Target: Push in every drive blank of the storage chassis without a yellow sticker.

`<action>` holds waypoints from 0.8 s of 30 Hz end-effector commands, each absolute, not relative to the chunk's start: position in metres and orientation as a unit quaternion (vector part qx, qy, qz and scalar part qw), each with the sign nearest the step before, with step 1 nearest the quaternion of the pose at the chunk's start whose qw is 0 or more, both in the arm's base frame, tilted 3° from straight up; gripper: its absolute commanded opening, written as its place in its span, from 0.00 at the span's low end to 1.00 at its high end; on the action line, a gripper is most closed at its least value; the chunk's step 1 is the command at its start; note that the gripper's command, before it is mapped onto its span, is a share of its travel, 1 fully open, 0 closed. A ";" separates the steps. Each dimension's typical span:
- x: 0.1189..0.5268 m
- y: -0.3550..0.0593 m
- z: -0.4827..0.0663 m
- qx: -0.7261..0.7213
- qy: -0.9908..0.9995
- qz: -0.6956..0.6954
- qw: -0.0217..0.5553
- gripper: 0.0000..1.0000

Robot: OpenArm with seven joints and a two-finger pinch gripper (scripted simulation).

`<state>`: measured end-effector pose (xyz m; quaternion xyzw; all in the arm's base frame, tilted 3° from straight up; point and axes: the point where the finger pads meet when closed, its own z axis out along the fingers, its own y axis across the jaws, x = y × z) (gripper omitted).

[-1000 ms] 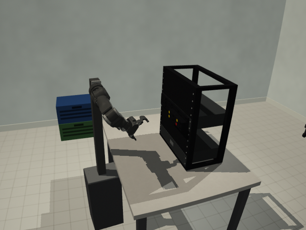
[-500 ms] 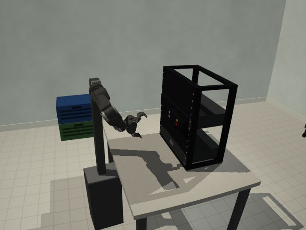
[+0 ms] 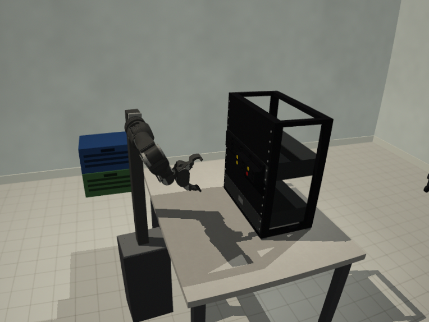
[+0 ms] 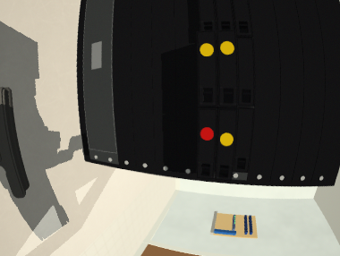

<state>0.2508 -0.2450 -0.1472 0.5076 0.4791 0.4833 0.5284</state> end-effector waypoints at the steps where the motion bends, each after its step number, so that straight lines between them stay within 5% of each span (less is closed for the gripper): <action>1: 0.249 -0.246 -0.145 0.504 0.475 0.483 0.535 1.00; 24: 0.248 -0.248 -0.142 0.501 0.472 0.482 0.543 1.00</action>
